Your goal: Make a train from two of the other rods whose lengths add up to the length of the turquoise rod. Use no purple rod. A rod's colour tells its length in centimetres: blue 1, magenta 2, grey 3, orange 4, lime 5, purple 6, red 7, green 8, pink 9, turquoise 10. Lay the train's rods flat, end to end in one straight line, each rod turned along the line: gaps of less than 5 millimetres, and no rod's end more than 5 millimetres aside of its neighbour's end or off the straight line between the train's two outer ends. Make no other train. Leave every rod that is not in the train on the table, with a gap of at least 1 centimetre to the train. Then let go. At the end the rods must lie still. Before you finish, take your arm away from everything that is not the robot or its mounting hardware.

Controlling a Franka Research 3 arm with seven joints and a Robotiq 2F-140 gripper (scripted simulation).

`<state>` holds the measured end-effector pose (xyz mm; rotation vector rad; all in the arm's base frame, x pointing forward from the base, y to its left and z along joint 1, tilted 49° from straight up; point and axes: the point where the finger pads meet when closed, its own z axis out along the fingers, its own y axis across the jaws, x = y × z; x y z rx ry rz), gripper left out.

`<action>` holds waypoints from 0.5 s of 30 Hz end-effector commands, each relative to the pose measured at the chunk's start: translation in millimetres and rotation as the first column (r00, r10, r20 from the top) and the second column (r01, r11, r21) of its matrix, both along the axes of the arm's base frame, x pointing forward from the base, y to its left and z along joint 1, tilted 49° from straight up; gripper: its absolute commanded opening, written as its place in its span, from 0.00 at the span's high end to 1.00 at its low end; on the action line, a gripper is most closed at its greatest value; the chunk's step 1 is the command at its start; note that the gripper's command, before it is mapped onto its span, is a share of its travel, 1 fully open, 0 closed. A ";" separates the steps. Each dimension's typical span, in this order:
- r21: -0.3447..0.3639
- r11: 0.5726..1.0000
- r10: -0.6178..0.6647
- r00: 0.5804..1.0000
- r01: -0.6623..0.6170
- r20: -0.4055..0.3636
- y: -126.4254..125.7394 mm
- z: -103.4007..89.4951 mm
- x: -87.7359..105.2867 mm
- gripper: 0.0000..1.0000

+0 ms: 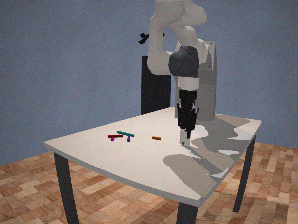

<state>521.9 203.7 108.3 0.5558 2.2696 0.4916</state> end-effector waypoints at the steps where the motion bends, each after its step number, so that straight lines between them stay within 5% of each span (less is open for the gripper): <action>1: 0.010 1.000 0.006 1.000 -0.006 -0.006 -1.2 8.2 -8.9 0.84; 15: 0.009 1.000 0.009 1.000 -0.009 -0.005 -16.0 59.0 -65.3 0.84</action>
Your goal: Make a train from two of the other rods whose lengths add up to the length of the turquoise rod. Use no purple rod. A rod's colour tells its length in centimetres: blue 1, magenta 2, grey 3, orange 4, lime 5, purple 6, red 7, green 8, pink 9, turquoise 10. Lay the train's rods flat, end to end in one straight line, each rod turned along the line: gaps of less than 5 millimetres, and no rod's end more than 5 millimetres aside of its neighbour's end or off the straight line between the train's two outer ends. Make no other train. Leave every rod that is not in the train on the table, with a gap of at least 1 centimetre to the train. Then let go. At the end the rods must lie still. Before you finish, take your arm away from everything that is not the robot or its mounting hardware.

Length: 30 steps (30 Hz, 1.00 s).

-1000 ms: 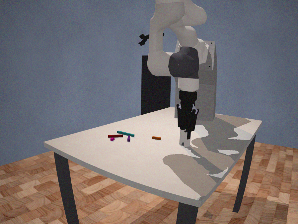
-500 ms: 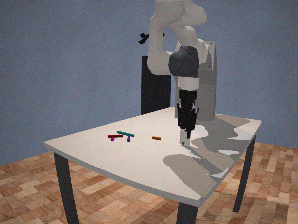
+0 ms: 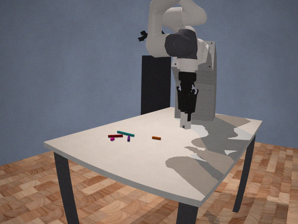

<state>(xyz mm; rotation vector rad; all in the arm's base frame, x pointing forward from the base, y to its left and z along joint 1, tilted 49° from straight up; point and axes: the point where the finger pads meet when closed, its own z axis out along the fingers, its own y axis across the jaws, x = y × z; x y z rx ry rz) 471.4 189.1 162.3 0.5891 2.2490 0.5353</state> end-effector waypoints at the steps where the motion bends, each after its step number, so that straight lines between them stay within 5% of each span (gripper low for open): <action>1: -0.033 0.999 0.023 1.000 -0.023 -0.015 -2.0 6.9 -16.9 0.84; 17: -0.029 0.999 0.016 1.000 -0.016 -0.010 -6.1 12.8 -16.3 0.84; 25: 0.045 0.997 -0.066 0.998 0.066 0.008 -52.1 44.5 12.1 0.84; 30: 0.087 0.991 -0.099 0.995 0.100 -0.014 -73.1 45.3 19.3 0.84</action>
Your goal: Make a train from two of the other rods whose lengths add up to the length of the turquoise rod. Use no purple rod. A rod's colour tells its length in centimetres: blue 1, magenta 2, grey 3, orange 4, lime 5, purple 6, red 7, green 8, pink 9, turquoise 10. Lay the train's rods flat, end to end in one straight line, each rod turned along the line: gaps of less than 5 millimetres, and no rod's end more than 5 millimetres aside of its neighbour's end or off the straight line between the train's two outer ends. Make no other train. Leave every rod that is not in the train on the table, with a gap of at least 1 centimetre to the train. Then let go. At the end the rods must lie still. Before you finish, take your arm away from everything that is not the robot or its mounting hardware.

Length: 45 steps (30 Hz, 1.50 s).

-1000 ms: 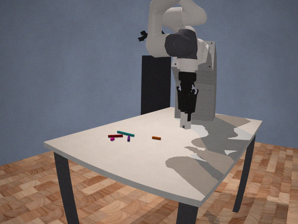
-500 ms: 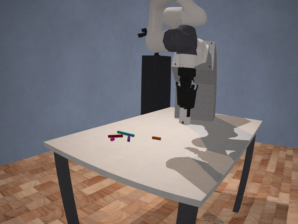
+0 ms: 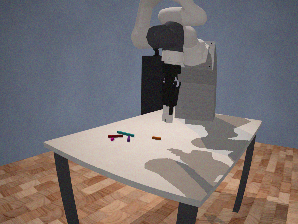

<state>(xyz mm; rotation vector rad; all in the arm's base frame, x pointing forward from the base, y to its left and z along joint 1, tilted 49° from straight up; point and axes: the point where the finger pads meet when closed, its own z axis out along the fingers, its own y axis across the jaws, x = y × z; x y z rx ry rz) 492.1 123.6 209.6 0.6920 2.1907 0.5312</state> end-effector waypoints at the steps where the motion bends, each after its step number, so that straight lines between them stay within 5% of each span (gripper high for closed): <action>1: 0.071 0.997 -0.019 0.999 0.022 -0.035 -13.2 -3.9 -0.2 0.84; 26: 0.114 0.992 -0.040 0.996 0.048 -0.077 -29.2 -18.3 3.3 0.84; 45: 0.114 0.992 -0.040 0.996 0.048 -0.076 -17.5 -59.2 48.1 0.84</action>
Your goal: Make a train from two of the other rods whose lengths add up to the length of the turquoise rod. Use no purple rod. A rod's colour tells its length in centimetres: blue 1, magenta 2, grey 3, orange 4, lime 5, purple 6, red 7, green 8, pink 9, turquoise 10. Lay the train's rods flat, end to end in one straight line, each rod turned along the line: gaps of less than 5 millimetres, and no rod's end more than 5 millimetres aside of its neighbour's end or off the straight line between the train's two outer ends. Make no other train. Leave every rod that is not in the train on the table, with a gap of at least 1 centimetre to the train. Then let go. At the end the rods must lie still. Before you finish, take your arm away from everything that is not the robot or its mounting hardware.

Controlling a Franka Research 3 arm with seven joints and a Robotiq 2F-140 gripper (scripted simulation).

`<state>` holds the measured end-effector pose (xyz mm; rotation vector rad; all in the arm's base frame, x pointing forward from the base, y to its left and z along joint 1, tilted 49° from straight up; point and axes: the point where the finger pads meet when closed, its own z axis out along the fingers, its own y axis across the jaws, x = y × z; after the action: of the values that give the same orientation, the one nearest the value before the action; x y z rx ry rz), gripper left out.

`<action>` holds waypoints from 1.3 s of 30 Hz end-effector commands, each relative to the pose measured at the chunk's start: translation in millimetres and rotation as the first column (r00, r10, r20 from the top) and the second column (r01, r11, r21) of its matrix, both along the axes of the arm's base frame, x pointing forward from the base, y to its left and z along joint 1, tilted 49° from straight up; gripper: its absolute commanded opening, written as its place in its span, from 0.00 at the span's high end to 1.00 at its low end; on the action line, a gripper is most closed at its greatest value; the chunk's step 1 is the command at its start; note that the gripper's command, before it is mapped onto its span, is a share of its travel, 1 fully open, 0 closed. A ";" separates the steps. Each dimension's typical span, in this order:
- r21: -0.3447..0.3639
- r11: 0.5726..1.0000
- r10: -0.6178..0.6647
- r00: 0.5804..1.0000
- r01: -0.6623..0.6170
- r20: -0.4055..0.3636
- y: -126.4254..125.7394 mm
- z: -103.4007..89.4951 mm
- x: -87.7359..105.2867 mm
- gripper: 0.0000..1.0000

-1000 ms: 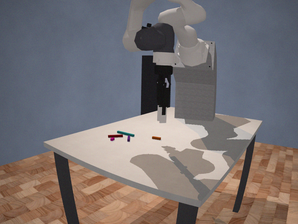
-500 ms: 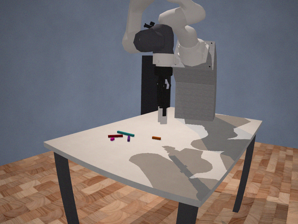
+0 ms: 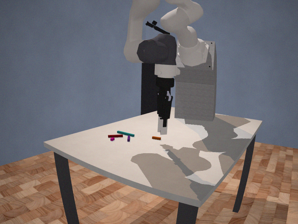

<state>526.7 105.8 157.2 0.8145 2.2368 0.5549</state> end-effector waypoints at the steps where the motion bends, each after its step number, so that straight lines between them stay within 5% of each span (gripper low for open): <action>1: 0.054 0.999 0.003 1.000 -0.004 0.012 1.0 -9.4 16.4 0.84; 12: 0.054 0.999 0.003 1.000 -0.004 0.012 4.9 -22.9 31.2 0.84; 39: 0.053 0.999 0.003 1.000 -0.004 0.012 5.0 -23.3 31.6 0.84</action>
<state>557.8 110.6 134.8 0.8787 2.1781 0.4804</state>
